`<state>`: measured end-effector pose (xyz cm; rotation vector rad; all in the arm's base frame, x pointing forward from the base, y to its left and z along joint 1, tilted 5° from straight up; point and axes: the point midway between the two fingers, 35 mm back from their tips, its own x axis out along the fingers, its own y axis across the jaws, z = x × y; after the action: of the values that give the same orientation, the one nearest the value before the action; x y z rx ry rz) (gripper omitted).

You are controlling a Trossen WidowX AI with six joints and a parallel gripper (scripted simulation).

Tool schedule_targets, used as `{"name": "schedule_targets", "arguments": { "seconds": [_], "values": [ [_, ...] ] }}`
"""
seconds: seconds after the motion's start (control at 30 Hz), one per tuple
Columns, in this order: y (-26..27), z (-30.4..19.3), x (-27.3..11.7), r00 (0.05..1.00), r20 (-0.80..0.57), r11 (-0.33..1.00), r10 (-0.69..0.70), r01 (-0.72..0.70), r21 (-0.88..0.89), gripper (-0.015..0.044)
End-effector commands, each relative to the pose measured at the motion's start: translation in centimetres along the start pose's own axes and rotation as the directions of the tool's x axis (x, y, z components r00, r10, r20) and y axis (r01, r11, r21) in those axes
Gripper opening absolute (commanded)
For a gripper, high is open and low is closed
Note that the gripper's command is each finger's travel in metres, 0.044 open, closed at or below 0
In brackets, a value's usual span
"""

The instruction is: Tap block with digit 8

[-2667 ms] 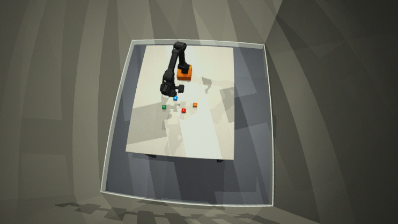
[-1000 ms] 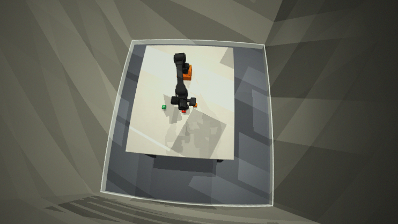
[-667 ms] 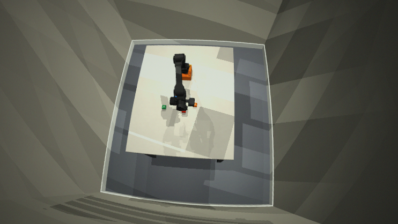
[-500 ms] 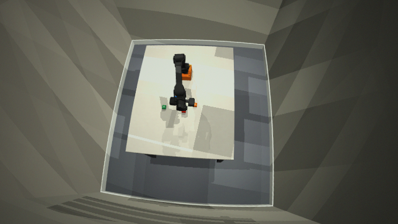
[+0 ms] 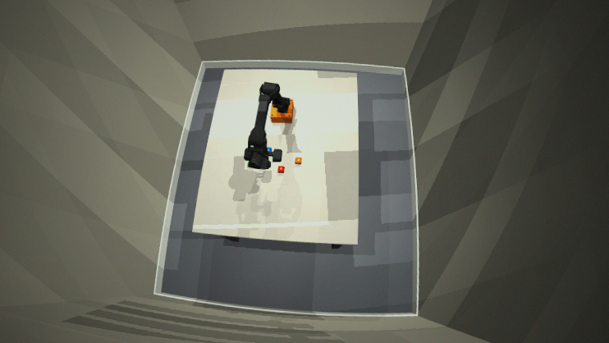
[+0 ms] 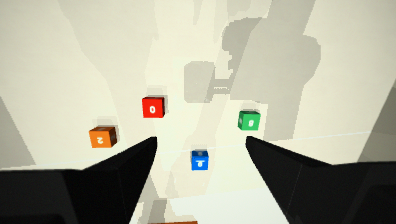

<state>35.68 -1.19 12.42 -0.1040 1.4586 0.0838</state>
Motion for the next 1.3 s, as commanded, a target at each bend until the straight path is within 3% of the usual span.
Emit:
{"name": "schedule_targets", "arguments": {
  "seconds": [0.0, 0.13, 0.9, 0.97, 1.1, 1.27],
  "values": [
    [-6.0, -1.2, -0.1, 1.000, -0.002, 1.000, -0.003, 0.003, 0.006, 0.0400],
    [-9.8, -2.5, -0.2, 1.000, -0.001, 1.000, -0.007, 0.007, 0.006, 0.0400],
    [-9.8, -2.5, -0.2, 1.000, -0.001, 1.000, -0.007, 0.007, 0.006, 0.0400],
    [-9.9, -2.4, 1.2, 1.000, -0.001, 1.000, -0.007, 0.007, 0.006, 0.0348],
    [-9.9, -2.5, 7.6, 1.000, -0.002, 1.000, -0.007, 0.007, 0.006, 0.0242],
    [-9.9, -2.6, 8.0, 1.000, -0.002, 1.000, -0.007, 0.007, 0.006, 0.0111]
  ]
}}
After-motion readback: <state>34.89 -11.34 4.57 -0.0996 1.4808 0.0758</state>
